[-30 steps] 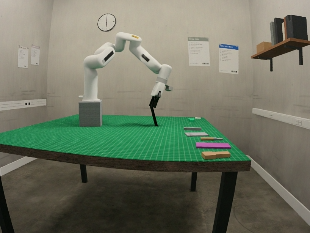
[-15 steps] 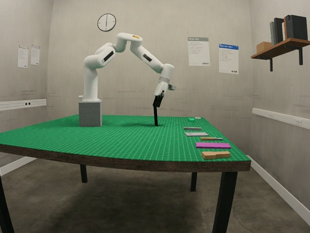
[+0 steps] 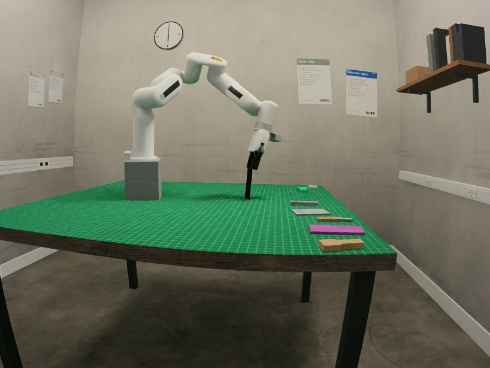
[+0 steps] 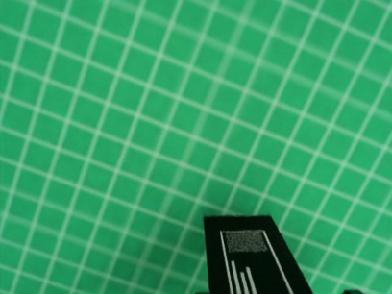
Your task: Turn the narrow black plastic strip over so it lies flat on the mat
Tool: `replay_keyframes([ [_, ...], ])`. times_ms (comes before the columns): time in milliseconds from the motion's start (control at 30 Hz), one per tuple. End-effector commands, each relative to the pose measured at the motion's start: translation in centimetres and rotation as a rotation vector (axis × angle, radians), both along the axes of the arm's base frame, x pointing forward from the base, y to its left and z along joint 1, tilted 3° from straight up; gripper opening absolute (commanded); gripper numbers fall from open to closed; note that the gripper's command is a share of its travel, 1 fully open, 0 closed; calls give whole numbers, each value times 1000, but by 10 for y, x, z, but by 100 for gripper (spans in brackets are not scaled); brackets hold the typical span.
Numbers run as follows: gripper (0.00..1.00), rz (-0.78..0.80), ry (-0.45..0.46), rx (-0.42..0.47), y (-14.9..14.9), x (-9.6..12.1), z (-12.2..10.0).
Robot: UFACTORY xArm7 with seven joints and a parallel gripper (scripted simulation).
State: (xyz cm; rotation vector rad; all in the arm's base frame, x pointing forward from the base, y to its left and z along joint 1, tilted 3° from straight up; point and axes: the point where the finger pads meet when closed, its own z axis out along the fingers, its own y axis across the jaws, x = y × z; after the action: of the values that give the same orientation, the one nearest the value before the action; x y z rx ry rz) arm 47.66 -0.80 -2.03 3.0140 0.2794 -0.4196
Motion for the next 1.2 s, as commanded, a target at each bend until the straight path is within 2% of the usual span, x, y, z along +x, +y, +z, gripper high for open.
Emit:
replay_keyframes([
  [0,54,1,-14,2,2,13,0],
  [167,54,1,-20,3,2,14,-1],
  [633,54,4,-65,12,7,43,-12],
  [1167,54,7,-105,20,10,59,-23],
])
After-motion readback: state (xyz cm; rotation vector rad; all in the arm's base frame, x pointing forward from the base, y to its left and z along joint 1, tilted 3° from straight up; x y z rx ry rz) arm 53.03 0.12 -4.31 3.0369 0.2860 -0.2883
